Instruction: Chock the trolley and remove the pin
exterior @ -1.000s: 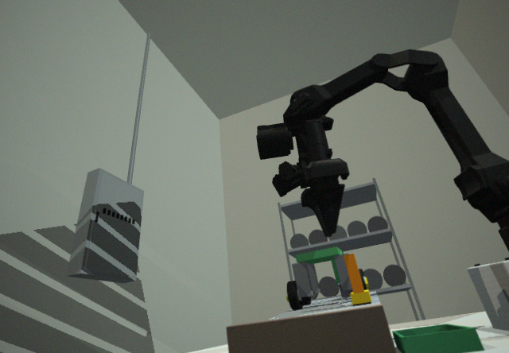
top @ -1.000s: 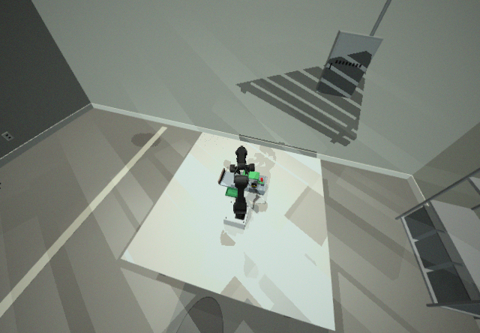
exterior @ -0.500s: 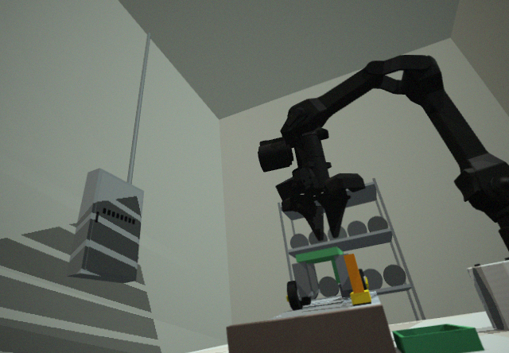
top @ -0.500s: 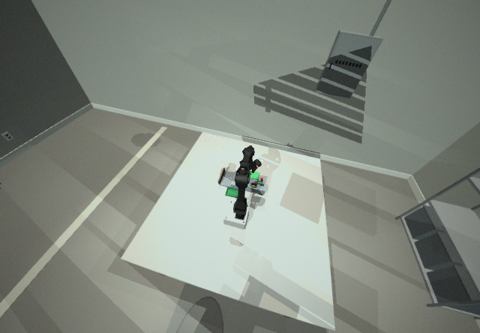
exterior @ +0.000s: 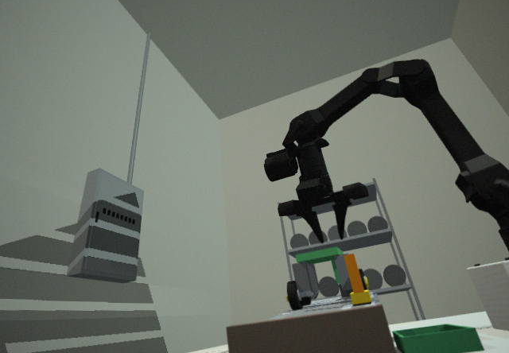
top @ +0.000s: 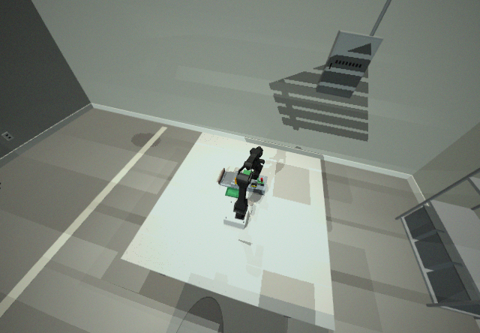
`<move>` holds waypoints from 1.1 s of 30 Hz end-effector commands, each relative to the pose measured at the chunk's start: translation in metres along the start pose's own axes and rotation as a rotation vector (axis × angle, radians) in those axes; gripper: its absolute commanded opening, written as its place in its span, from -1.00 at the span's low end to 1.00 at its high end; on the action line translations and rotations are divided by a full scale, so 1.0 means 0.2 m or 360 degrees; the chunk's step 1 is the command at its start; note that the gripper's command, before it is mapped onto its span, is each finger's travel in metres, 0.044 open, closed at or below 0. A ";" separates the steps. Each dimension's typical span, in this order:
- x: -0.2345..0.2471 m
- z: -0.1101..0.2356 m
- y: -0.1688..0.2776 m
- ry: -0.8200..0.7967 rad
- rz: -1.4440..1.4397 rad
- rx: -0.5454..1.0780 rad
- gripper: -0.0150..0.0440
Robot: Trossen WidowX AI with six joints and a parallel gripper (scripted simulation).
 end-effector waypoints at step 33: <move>-0.04 -0.15 0.10 0.0002 0.0271 0.0047 0.15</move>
Point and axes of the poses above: the point midway between the two fingers, 35 mm back from their tips, its own z axis back along the fingers, its own x axis across the jaws, y = z × x, the point moved 1 cm from there along z, back along the fingers, and after that the axes turned 15 degrees about -z, right-handed, at the moved point
